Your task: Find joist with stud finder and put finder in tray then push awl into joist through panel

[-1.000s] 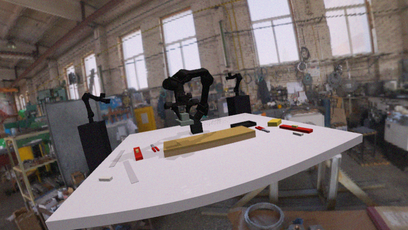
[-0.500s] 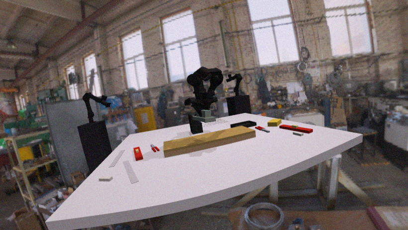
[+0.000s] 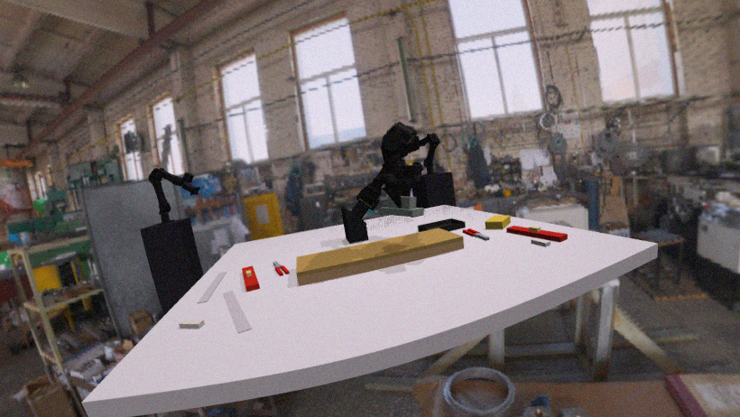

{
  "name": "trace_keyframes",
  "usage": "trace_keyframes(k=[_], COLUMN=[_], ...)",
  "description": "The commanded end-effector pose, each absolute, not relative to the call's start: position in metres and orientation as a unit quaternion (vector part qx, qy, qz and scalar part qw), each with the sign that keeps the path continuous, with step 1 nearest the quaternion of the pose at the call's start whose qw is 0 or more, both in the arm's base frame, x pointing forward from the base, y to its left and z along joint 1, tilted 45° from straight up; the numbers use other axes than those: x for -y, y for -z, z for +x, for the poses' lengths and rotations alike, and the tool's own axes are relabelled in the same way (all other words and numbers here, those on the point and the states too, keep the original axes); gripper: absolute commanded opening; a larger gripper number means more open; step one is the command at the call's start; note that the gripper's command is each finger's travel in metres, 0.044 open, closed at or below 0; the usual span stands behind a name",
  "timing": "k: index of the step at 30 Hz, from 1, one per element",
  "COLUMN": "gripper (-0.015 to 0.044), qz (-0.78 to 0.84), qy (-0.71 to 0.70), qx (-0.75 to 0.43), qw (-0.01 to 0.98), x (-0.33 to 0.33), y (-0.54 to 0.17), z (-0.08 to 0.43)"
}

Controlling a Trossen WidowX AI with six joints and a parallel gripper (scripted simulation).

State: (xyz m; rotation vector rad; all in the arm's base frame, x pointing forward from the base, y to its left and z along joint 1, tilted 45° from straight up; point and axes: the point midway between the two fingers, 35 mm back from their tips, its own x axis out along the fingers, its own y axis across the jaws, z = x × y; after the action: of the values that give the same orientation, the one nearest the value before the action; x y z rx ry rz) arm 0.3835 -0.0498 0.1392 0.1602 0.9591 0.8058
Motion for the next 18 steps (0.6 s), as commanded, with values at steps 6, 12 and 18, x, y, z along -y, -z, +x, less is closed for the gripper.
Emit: trace_keyframes(k=[6, 12, 18], gripper=[0.0000, 0.0000, 0.0000], qz=[0.016, -0.015, -0.045], qy=[-0.425, -0.455, -0.485], qx=[-0.405, -0.380, -0.352], qw=[0.810, 0.806, 0.799], x=[-0.003, -0.034, -0.063], y=[-0.182, -0.203, -0.221], z=[0.364, 0.347, 0.326])
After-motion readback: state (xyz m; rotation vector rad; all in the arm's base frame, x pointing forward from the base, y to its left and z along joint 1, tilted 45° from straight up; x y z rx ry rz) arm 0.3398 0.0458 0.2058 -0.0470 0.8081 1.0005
